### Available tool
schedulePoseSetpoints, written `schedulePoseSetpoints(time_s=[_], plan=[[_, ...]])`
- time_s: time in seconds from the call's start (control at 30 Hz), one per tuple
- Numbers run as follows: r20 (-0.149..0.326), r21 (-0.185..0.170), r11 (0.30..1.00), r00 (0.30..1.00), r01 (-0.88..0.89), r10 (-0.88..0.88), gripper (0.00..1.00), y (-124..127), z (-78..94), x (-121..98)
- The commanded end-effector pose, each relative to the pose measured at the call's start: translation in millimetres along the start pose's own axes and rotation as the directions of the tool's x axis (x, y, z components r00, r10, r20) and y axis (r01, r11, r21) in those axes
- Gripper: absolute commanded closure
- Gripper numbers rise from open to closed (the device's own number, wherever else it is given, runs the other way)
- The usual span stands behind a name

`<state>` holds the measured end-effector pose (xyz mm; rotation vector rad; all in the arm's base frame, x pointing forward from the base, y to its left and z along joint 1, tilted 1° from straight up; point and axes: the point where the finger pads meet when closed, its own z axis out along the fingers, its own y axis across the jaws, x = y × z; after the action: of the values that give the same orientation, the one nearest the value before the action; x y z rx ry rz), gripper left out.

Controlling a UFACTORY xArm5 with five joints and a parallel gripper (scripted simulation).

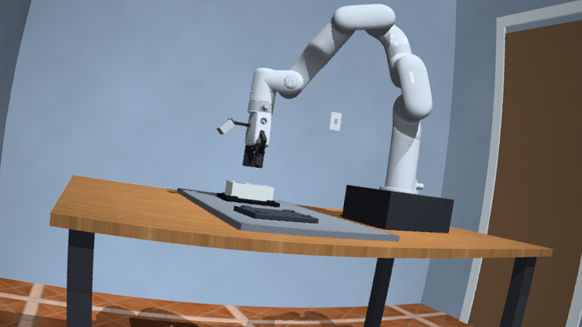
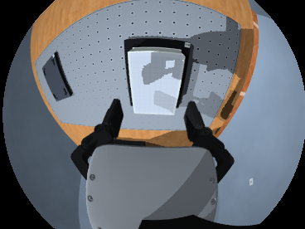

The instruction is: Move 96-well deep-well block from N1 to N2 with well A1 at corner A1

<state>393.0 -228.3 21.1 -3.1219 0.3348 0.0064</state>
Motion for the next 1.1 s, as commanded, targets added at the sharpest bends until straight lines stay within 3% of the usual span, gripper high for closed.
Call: schedulePoseSetpoints(time_s=[0.0, 1.07], plan=[[-0.003, -0.001, 1.0, 1.0, 0.0, 0.0, 0.0, 1, 6.3, 1], [-0.003, -0.001, 1.0, 1.0, 0.0, 0.0, 0.0, 1, 53.1, 1]])
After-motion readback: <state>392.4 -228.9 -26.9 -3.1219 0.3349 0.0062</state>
